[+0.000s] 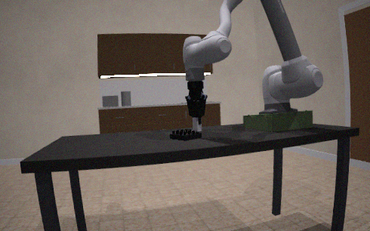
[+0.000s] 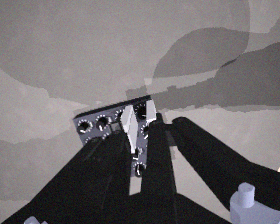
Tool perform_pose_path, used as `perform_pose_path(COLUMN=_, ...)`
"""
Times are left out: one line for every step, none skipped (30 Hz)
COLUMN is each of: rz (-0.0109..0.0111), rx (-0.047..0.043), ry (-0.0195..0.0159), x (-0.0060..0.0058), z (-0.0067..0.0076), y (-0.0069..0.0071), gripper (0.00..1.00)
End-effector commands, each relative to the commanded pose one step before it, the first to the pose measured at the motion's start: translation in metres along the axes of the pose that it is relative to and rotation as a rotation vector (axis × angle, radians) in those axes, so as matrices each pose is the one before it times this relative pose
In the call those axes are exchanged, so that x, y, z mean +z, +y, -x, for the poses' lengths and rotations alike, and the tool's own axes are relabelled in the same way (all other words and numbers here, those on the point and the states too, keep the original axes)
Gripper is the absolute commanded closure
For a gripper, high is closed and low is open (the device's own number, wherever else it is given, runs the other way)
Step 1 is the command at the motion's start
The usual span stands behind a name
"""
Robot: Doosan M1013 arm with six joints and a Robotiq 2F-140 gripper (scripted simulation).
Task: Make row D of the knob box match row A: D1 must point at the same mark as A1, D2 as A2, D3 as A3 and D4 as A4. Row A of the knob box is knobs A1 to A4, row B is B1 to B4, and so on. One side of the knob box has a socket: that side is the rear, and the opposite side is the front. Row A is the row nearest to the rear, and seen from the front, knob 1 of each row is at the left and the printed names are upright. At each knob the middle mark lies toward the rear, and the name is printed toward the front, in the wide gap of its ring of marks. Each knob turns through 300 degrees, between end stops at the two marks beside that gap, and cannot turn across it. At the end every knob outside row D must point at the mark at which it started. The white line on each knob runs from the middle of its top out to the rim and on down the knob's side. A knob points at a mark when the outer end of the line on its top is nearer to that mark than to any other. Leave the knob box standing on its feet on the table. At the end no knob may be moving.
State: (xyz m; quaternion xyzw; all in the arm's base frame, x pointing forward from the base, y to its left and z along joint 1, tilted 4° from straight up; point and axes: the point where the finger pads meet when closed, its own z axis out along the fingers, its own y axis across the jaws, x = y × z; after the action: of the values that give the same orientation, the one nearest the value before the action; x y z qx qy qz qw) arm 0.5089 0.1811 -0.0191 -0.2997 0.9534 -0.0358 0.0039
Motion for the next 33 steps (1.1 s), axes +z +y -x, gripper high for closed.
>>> perform_pose_path(rz=0.00392, rx=0.00177, ry=0.00037, x=0.00218, z=-0.00065, y=0.00055, gripper=0.88)
perform_pose_path(rz=0.00000, rx=0.00000, ry=0.00000, x=0.00000, z=0.00000, y=0.00000, gripper=0.88)
perform_pose_path(rz=0.00000, rx=0.00000, ry=0.00000, x=0.00000, z=0.00000, y=0.00000, gripper=0.88)
perform_pose_path(rz=0.00000, rx=0.00000, ry=0.00000, x=0.00000, z=0.00000, y=0.00000, gripper=0.88)
perform_pose_path(rz=0.00000, rx=0.00000, ry=0.00000, x=0.00000, z=0.00000, y=0.00000, gripper=0.88)
perform_pose_path(rz=0.00000, rx=0.00000, ry=0.00000, x=0.00000, z=0.00000, y=0.00000, gripper=0.88)
perform_pose_path(rz=0.00000, rx=0.00000, ry=0.00000, x=0.00000, z=0.00000, y=0.00000, gripper=0.88)
perform_pose_path(rz=0.00000, rx=0.00000, ry=0.00000, x=0.00000, z=0.00000, y=0.00000, gripper=0.88)
perform_pose_path(rz=0.00000, rx=0.00000, ry=0.00000, x=0.00000, z=0.00000, y=0.00000, gripper=0.88)
perform_pose_path(rz=0.00000, rx=0.00000, ry=0.00000, x=0.00000, z=0.00000, y=0.00000, gripper=0.88)
perform_pose_path(rz=0.00000, rx=0.00000, ry=0.00000, x=0.00000, z=0.00000, y=0.00000, gripper=0.88)
perform_pose_path(rz=0.00000, rx=0.00000, ry=0.00000, x=0.00000, z=0.00000, y=0.00000, gripper=0.88)
perform_pose_path(rz=0.00000, rx=0.00000, ry=0.00000, x=0.00000, z=0.00000, y=0.00000, gripper=0.88)
perform_pose_path(rz=0.00000, rx=0.00000, ry=0.00000, x=0.00000, z=0.00000, y=0.00000, gripper=0.88)
perform_pose_path(rz=0.00000, rx=0.00000, ry=0.00000, x=0.00000, z=0.00000, y=0.00000, gripper=0.88)
perform_pose_path(rz=0.00000, rx=0.00000, ry=0.00000, x=-0.00002, z=0.00000, y=0.00000, gripper=0.88)
perform_pose_path(rz=0.00000, rx=0.00000, ry=0.00000, x=-0.00016, z=0.00000, y=0.00000, gripper=0.88)
perform_pose_path(rz=0.00000, rx=0.00000, ry=0.00000, x=-0.00040, z=0.00000, y=0.00000, gripper=0.88)
perform_pose_path(rz=0.00000, rx=0.00000, ry=0.00000, x=-0.00071, z=0.00000, y=0.00000, gripper=0.88)
perform_pose_path(rz=0.00000, rx=0.00000, ry=0.00000, x=-0.00107, z=0.00000, y=0.00000, gripper=0.88)
perform_pose_path(rz=0.00000, rx=0.00000, ry=0.00000, x=-0.00143, z=0.00000, y=0.00000, gripper=0.88)
perform_pose_path(rz=0.00000, rx=0.00000, ry=0.00000, x=-0.00180, z=0.00000, y=0.00000, gripper=0.88)
perform_pose_path(rz=0.00000, rx=0.00000, ry=0.00000, x=-0.00214, z=0.00000, y=0.00000, gripper=0.88)
perform_pose_path(rz=0.00000, rx=0.00000, ry=0.00000, x=-0.00243, z=0.00000, y=0.00000, gripper=0.88)
perform_pose_path(rz=0.00000, rx=0.00000, ry=0.00000, x=-0.00267, z=0.00000, y=0.00000, gripper=0.88)
perform_pose_path(rz=0.00000, rx=0.00000, ry=0.00000, x=-0.00284, z=0.00000, y=0.00000, gripper=0.88)
perform_pose_path(rz=0.00000, rx=0.00000, ry=0.00000, x=-0.00294, z=0.00000, y=0.00000, gripper=0.88)
perform_pose_path(rz=0.00000, rx=0.00000, ry=0.00000, x=0.00000, z=0.00000, y=0.00000, gripper=0.88)
perform_pose_path(rz=0.00000, rx=0.00000, ry=0.00000, x=0.00000, z=0.00000, y=0.00000, gripper=0.88)
perform_pose_path(rz=0.00000, rx=0.00000, ry=0.00000, x=-0.00296, z=0.00000, y=0.00000, gripper=0.88)
perform_pose_path(rz=0.00000, rx=0.00000, ry=0.00000, x=-0.00290, z=0.00000, y=0.00000, gripper=0.88)
perform_pose_path(rz=0.00000, rx=0.00000, ry=0.00000, x=-0.00275, z=0.00000, y=0.00000, gripper=0.88)
perform_pose_path(rz=0.00000, rx=0.00000, ry=0.00000, x=-0.00253, z=0.00000, y=0.00000, gripper=0.88)
